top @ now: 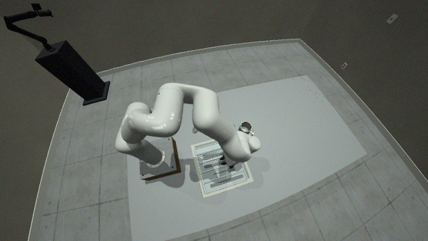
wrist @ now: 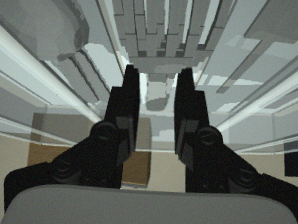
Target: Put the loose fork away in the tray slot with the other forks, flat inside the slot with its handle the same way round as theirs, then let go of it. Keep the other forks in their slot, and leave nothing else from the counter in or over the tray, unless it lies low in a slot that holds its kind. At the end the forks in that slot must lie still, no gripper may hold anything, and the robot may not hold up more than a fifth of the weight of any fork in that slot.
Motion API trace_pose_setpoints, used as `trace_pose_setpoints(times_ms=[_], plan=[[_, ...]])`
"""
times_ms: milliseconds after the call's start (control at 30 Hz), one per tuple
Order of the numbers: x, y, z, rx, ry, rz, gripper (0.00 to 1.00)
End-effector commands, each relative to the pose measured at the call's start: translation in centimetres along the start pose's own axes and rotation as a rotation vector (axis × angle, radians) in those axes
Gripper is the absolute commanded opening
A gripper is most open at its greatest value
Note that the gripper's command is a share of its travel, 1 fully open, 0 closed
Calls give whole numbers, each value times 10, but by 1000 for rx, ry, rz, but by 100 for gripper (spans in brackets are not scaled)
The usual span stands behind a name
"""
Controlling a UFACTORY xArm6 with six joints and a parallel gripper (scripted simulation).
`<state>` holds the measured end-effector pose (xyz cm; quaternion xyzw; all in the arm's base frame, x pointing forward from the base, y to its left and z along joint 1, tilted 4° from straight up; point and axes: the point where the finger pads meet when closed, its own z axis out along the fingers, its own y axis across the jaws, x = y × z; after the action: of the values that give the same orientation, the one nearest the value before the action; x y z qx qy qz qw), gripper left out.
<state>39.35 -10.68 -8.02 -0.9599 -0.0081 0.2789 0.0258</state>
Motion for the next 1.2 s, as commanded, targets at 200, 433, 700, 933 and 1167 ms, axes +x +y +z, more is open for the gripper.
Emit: trace_pose_setpoints(times_ms=[200, 433, 700, 933, 1167], plan=[[1, 0, -2, 0, 4, 0, 24], [-2, 0, -7, 0, 4, 0, 24], [-10, 0, -20, 0, 4, 0, 24], [-24, 0, -45, 0, 4, 0, 24], [-39, 1, -73, 0, 4, 0, 24]])
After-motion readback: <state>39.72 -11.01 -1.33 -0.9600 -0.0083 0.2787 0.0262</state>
